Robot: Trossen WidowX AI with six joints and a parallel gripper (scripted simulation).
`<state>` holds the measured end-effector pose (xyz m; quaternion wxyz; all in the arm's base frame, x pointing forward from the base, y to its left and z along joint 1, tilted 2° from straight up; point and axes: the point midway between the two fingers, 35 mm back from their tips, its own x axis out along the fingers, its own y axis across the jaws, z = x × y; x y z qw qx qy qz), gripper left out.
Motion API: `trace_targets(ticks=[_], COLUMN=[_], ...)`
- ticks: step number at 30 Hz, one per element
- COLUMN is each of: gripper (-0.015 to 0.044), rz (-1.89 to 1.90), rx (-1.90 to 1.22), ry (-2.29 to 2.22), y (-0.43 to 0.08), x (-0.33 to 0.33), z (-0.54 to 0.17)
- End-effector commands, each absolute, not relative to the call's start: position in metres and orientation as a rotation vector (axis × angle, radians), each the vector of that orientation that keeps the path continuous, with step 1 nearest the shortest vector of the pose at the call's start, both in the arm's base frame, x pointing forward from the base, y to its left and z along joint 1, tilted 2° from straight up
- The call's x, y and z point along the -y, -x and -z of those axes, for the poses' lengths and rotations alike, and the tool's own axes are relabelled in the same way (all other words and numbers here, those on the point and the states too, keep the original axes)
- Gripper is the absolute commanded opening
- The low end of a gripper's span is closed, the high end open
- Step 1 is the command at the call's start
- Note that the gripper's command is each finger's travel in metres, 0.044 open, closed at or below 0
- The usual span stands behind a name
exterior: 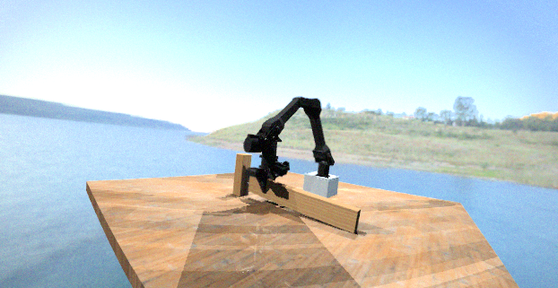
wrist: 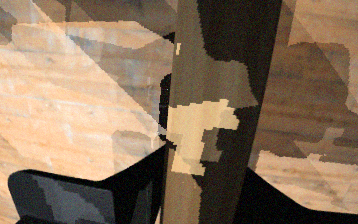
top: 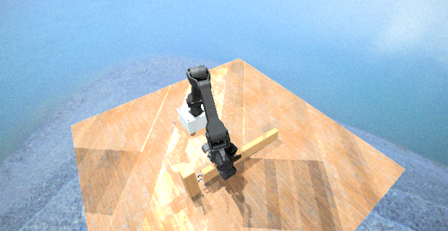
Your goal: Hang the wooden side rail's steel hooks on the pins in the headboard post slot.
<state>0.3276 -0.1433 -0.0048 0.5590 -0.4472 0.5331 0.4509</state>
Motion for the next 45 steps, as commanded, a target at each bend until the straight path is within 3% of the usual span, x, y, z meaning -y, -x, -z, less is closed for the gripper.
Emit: trace_targets(ticks=[1,45], gripper=[0.0,0.0], rz=[-1.046,-1.046], rx=[-1.252,-1.252], ry=[1.065,1.065], y=[-0.3326,-0.3314], x=[0.1471,0.1519], z=[0.0006,0.003])
